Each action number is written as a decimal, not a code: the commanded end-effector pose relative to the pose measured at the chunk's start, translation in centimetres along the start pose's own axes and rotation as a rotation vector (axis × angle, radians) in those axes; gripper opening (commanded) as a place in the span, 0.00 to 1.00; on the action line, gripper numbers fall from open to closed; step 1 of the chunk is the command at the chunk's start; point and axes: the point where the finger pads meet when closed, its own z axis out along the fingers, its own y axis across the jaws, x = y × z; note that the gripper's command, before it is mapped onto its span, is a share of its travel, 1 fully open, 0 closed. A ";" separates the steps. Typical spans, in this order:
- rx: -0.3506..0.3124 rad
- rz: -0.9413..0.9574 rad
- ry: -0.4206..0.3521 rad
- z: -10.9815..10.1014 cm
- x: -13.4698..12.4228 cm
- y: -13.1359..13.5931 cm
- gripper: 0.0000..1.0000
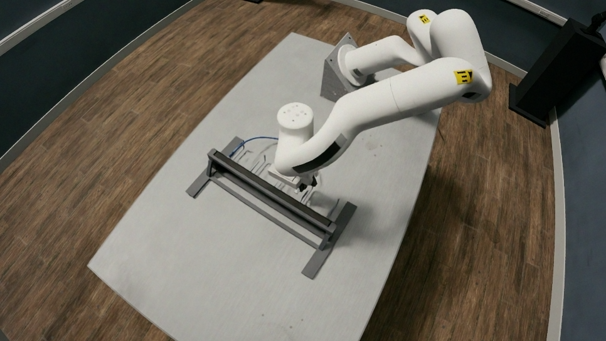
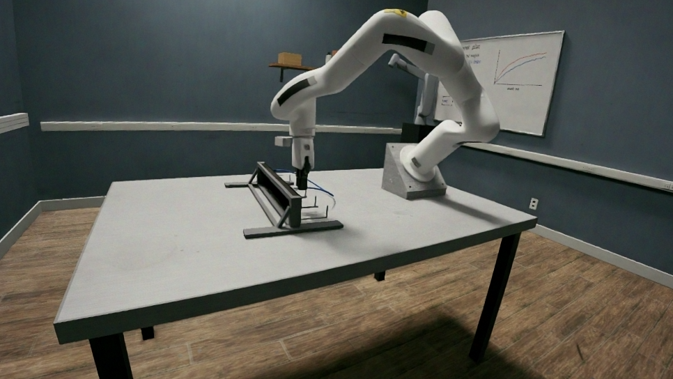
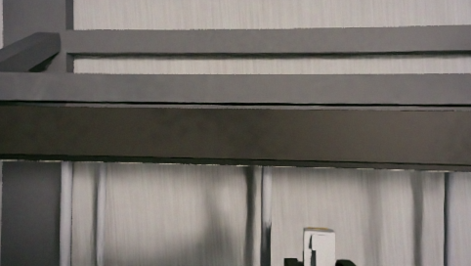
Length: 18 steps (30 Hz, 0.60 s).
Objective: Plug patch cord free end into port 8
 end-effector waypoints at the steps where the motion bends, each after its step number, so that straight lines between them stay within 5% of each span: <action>1: 0.000 -0.001 0.002 -0.1 0.3 0.0 0.00; 18: 0.000 -0.001 0.002 -0.1 2.2 0.0 0.00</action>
